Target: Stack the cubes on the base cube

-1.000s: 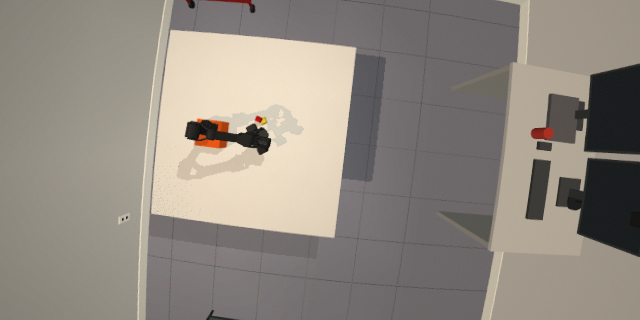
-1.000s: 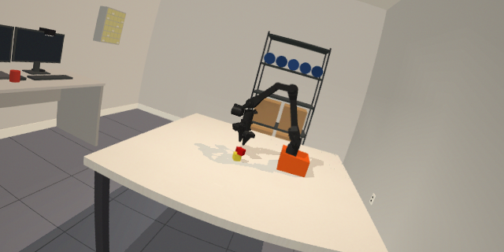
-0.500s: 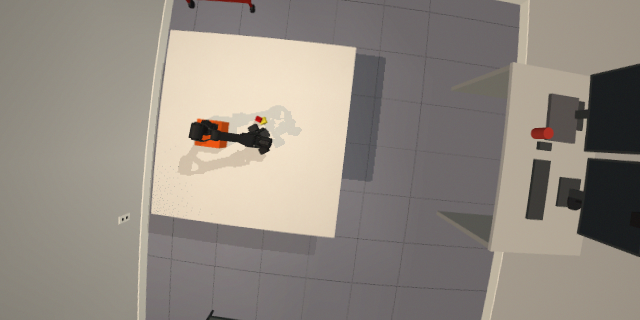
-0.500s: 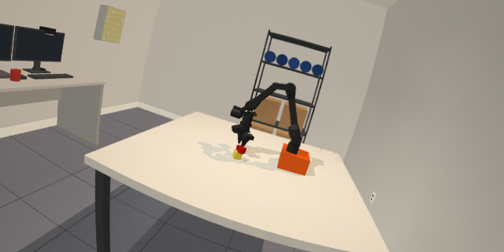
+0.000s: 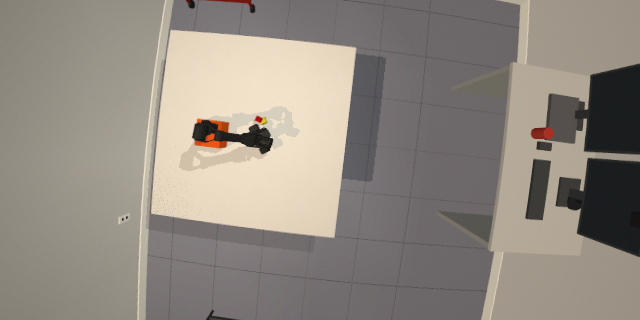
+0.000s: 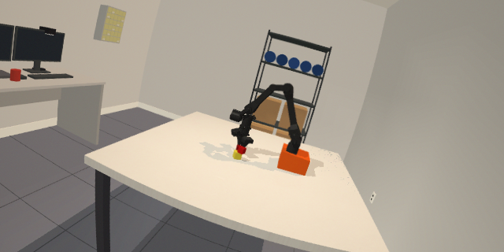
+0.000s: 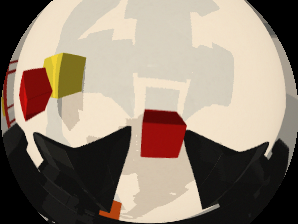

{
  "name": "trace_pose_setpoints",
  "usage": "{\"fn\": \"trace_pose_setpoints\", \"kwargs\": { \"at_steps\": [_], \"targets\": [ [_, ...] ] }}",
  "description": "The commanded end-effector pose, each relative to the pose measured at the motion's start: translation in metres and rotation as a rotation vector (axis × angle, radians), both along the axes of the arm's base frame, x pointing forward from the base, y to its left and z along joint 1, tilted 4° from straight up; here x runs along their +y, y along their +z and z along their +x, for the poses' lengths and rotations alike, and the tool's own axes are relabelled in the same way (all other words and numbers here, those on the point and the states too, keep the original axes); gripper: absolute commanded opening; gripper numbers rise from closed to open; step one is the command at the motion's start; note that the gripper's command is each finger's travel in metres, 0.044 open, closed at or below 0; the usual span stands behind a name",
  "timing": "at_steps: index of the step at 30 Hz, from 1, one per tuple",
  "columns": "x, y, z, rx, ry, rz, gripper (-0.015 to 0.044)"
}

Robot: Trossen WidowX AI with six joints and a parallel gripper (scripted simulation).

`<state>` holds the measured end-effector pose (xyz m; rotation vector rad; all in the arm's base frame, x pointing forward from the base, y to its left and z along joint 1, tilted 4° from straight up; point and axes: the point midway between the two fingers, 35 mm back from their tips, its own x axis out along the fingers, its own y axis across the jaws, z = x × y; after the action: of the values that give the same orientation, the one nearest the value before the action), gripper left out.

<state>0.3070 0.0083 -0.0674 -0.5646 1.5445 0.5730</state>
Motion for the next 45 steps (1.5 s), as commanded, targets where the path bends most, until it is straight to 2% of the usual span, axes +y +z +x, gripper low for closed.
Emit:
{"fn": "trace_pose_setpoints", "kwargs": {
  "at_steps": [1, 3, 4, 9, 45],
  "targets": [
    [-0.001, 0.0, 0.001, -0.005, 0.004, -0.004, 0.016],
    [-0.001, 0.0, 0.001, -0.005, 0.004, -0.004, 0.0107],
    [-0.001, 0.0, 0.001, -0.005, 0.004, -0.004, 0.0105],
    [-0.001, 0.004, 0.002, -0.005, 0.004, -0.004, 0.0105],
    [0.002, 0.11, 0.006, -0.005, 0.0, -0.004, 0.0105]
  ]
}}
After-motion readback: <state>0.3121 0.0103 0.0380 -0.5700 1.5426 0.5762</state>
